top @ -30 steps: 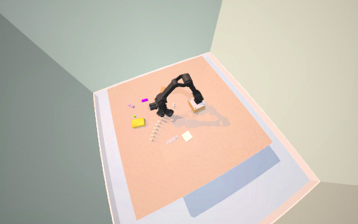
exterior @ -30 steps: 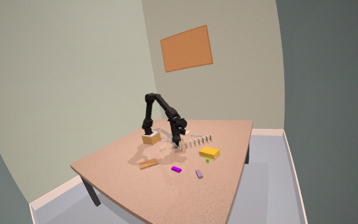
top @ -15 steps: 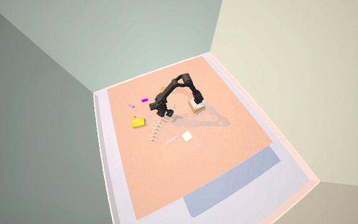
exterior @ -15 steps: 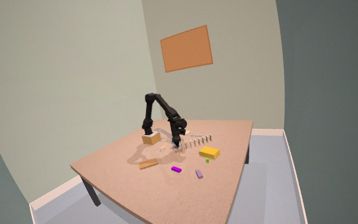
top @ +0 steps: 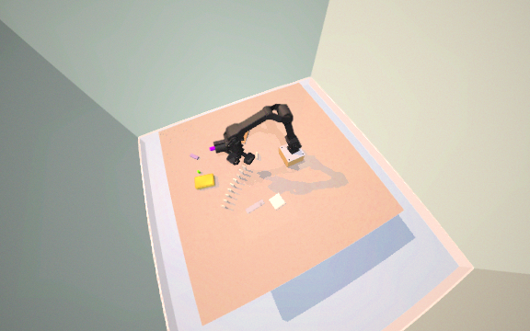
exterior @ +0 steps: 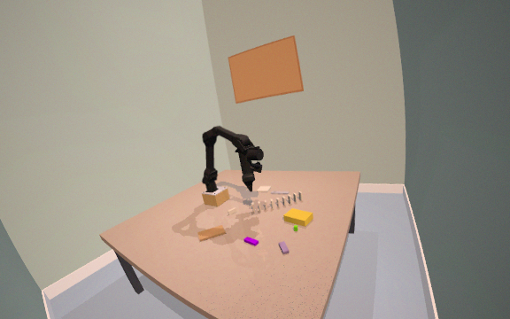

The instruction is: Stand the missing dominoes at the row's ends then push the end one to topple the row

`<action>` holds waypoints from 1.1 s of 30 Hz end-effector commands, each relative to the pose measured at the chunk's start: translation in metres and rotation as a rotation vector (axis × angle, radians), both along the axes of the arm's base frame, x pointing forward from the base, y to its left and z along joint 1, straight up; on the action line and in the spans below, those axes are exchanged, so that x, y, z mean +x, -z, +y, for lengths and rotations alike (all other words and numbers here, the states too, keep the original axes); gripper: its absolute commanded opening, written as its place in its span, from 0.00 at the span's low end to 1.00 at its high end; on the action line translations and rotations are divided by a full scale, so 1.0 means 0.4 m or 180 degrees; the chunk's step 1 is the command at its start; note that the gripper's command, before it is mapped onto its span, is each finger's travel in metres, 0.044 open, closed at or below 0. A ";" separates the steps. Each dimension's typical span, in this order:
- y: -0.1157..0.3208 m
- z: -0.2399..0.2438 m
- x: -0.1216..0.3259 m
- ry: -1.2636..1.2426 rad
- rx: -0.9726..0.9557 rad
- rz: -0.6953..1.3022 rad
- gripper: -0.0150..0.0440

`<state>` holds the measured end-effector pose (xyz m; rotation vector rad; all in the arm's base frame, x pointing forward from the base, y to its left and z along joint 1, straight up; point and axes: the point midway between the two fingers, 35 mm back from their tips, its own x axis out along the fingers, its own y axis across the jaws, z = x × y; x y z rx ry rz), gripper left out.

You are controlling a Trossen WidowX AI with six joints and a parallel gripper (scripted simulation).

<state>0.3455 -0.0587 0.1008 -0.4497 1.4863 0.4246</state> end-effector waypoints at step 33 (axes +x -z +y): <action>0.279 -0.085 -0.274 -0.1770 -0.0060 0.0080 1.00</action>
